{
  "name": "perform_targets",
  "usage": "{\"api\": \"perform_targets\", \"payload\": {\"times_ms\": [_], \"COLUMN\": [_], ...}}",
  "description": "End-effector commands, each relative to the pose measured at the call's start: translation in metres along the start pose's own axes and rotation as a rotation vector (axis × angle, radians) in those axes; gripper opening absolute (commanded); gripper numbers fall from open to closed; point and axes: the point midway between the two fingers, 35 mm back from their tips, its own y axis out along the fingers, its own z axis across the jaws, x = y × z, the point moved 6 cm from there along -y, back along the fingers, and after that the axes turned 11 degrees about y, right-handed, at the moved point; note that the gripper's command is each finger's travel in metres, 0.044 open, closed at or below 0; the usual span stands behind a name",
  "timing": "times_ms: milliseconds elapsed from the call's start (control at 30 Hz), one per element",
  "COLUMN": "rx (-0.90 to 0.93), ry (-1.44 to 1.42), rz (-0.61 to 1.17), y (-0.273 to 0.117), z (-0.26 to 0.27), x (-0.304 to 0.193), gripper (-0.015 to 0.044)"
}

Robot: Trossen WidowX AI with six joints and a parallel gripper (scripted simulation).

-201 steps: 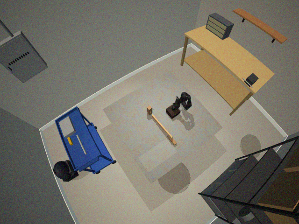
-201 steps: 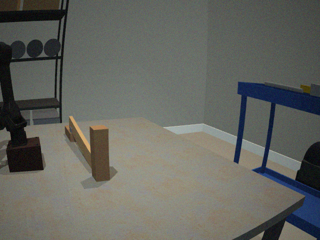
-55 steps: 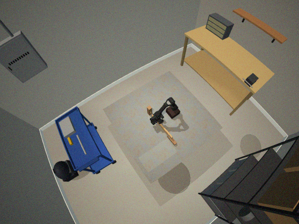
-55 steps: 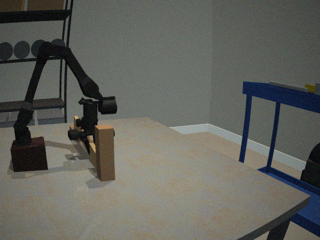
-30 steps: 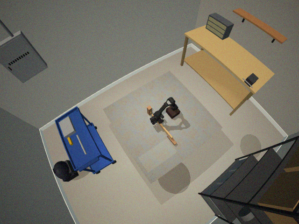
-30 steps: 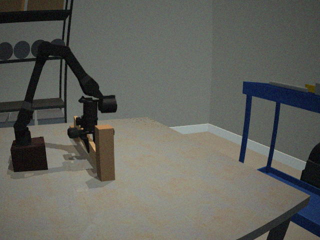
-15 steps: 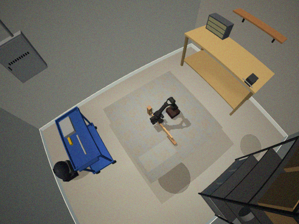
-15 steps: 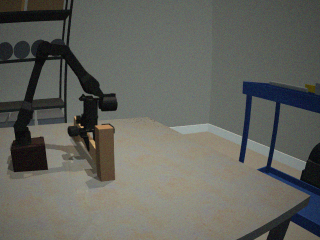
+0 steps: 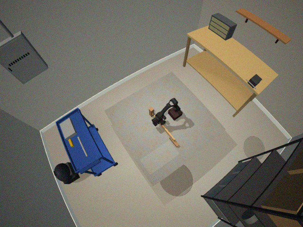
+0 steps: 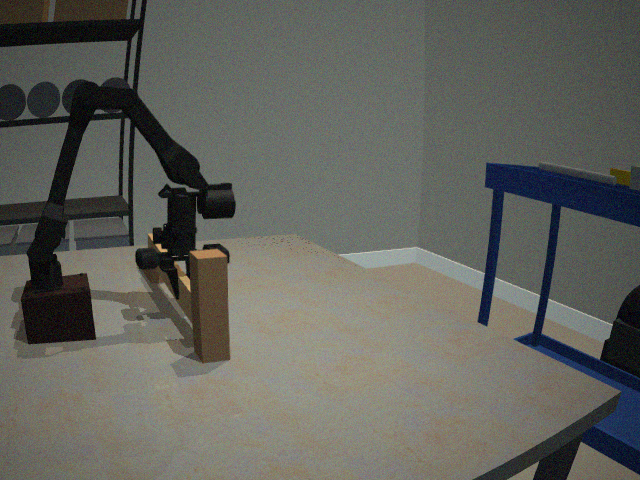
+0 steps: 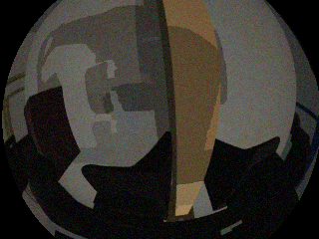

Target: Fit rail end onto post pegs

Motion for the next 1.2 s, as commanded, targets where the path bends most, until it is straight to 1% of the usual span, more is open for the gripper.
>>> {"api": "perform_targets", "payload": {"times_ms": [0,767,1167], "rx": [-0.014,-0.014,-0.014], "ry": [-0.004,-0.004,-0.004], "rz": [-0.004,-0.004,-0.004], "y": [-0.006,-0.017,-0.012], "z": [-0.003,-0.003,-0.002], "x": [0.001,0.001,0.001], "gripper": [0.0,0.0,0.0]}}
